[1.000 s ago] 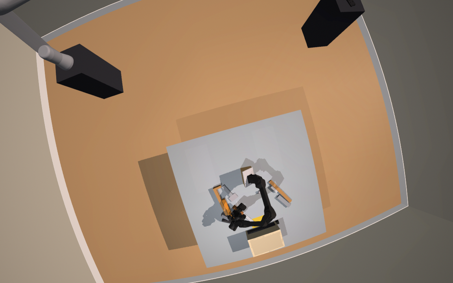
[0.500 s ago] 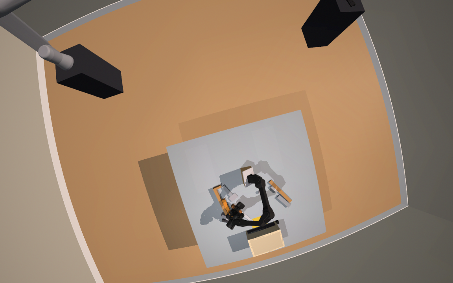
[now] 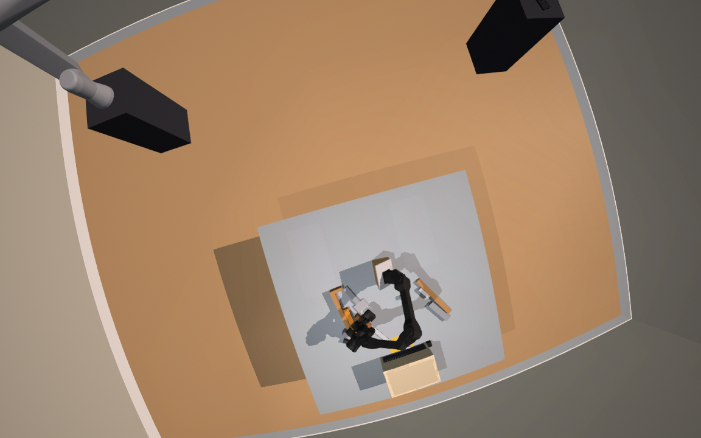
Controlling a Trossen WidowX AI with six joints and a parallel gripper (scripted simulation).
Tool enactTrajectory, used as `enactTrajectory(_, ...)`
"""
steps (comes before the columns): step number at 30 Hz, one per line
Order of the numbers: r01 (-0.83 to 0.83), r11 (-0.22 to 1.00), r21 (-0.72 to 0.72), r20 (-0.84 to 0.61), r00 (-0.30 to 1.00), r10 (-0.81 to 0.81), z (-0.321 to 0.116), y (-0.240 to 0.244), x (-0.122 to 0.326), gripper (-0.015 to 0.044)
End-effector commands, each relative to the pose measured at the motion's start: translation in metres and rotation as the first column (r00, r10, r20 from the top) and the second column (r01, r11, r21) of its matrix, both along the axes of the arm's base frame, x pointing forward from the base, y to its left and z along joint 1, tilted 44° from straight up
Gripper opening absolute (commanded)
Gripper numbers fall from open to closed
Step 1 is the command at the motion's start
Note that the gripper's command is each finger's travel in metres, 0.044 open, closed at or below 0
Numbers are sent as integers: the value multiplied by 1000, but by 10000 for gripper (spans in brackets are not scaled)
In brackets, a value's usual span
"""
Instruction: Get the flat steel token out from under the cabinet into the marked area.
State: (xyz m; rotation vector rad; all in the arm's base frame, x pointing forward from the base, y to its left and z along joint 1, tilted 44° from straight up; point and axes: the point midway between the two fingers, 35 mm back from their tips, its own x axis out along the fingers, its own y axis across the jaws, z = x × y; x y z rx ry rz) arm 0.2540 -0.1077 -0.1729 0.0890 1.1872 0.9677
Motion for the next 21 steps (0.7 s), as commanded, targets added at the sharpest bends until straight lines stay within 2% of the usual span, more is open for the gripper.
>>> enactTrajectory(1, 2, 1000, -1, 4, 1000, -2, -2, -4, -5, 0)
enactTrajectory(21, 68, 998, 1, -57, 996, -68, -6, -8, -13, 0)
